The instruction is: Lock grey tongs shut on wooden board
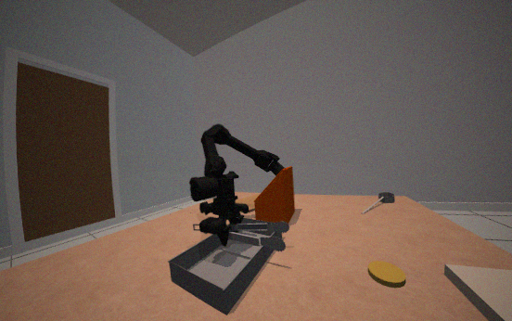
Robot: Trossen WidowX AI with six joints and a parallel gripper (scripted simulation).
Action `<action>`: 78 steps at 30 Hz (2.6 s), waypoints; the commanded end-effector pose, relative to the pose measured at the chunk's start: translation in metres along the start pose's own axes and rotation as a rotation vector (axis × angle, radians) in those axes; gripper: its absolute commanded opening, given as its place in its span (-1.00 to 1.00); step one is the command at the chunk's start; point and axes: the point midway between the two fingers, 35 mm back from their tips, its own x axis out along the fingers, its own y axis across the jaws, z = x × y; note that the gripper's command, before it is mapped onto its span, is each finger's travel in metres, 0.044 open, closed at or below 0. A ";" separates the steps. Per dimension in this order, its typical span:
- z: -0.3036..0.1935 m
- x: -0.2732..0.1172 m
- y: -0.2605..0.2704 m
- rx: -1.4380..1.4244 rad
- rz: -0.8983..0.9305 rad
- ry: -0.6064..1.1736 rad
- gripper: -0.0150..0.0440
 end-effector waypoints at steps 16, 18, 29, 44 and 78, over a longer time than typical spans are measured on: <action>0.000 0.000 0.000 0.001 0.000 0.000 -0.13; 0.000 0.000 0.000 0.001 0.000 0.000 -0.17; 0.000 0.000 0.000 0.001 0.000 0.000 -0.42; -0.001 -0.015 0.003 0.001 0.001 0.004 -1.00; 0.071 -0.085 -0.038 -0.099 -0.026 0.088 -1.00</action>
